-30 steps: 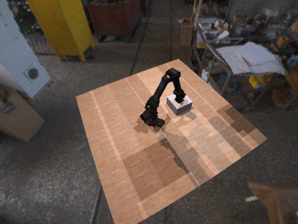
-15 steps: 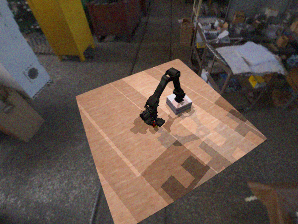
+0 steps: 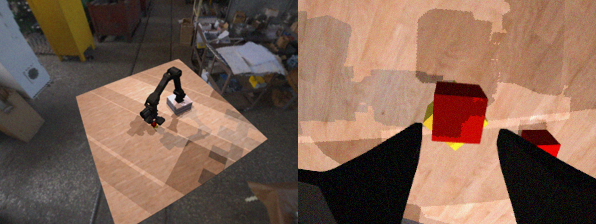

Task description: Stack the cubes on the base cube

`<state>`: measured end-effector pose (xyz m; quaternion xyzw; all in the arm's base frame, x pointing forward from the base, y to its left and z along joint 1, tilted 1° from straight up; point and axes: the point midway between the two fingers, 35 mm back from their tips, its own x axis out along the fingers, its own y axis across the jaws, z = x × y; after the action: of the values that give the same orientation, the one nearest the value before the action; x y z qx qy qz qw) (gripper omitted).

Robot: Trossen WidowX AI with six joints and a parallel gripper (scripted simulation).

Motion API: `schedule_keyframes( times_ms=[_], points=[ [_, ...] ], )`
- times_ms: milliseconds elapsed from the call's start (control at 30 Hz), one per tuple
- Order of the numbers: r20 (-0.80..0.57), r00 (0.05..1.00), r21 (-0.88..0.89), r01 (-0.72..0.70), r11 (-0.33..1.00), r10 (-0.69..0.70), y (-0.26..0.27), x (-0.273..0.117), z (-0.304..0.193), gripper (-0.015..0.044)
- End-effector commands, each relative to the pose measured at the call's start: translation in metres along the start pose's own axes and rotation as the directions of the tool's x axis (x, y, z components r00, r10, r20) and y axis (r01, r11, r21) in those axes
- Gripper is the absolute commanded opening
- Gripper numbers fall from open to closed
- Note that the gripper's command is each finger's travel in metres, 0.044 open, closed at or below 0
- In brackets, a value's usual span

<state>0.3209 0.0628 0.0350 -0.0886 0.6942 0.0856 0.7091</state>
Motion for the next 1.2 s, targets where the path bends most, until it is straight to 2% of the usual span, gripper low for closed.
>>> schedule_keyframes(
  times_ms=[0, 133, 300, 500, 633, 700, 900, 1100, 1167],
  points=[
    [-0.001, 1.0, 0.048, 0.001, 0.999, -0.001, -0.004, -0.001, -0.002, 0.0258],
    [-0.001, 1.0, 0.322, 0.005, 0.947, -0.005, -0.029, -0.009, -0.011, 0.0265],
    [-0.002, 1.0, 0.635, 0.007, 0.773, -0.008, -0.055, -0.019, -0.024, 0.0265],
    [-0.003, 1.0, 0.898, 0.007, 0.44, -0.009, -0.082, -0.029, -0.042, 0.0265],
    [-0.004, 1.0, 0.985, 0.006, 0.172, -0.009, -0.097, -0.035, -0.054, 0.0265],
    [-0.004, 1.0, 0.997, 0.005, 0.079, -0.009, -0.102, -0.037, -0.058, 0.0265],
    [-0.004, 1.0, 0.998, 0.005, 0.068, -0.009, -0.103, -0.036, -0.058, 0.0265],
    [-0.005, 1.0, 0.998, 0.005, 0.068, -0.009, -0.103, 0.018, -0.058, 0.0265],
    [-0.005, 1.0, 0.998, 0.005, 0.068, -0.009, -0.103, 0.025, -0.059, 0.0265]
  ],
)
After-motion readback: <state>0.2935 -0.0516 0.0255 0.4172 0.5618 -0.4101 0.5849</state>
